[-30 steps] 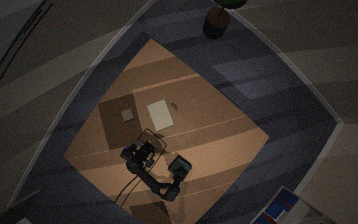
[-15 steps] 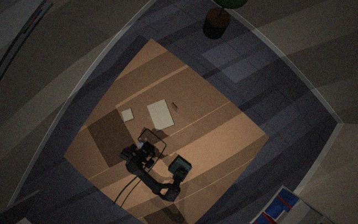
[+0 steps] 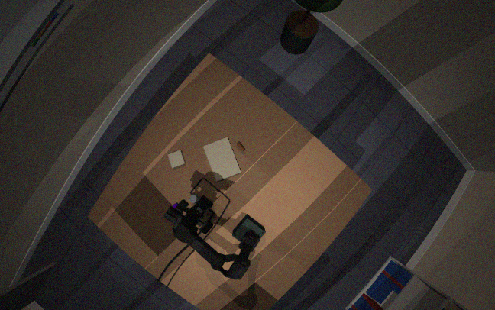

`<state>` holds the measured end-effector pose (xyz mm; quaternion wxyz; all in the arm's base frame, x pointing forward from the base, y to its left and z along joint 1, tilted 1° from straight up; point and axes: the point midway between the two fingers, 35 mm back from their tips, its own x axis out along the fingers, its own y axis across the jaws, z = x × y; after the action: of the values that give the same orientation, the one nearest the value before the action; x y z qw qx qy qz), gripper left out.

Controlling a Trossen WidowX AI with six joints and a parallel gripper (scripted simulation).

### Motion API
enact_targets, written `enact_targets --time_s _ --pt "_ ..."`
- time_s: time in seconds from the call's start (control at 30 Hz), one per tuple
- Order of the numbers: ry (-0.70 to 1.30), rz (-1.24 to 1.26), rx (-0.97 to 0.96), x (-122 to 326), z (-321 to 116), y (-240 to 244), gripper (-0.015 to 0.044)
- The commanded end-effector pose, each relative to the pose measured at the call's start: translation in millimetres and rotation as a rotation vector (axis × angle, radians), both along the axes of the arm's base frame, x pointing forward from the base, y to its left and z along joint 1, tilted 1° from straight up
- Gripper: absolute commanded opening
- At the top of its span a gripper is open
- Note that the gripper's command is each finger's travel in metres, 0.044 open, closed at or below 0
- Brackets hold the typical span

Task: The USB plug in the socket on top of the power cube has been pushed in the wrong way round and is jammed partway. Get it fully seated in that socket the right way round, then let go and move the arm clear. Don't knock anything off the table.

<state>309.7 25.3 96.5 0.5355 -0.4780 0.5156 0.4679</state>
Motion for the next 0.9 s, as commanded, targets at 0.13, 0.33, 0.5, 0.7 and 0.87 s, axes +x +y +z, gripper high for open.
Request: enact_targets --time_s 0.13,0.33,0.5,0.7,0.87 --pt "-0.001 -0.016 0.001 0.2 2.4 0.0 0.0" --pt "0.001 -0.167 0.005 0.1 1.3 0.0 0.0" --pt "0.002 -0.299 0.009 0.0 1.2 0.0 0.0" --pt "0.003 -0.456 0.014 0.0 1.2 0.0 0.0" --pt "0.004 -0.587 0.018 0.1 1.3 0.0 0.0"
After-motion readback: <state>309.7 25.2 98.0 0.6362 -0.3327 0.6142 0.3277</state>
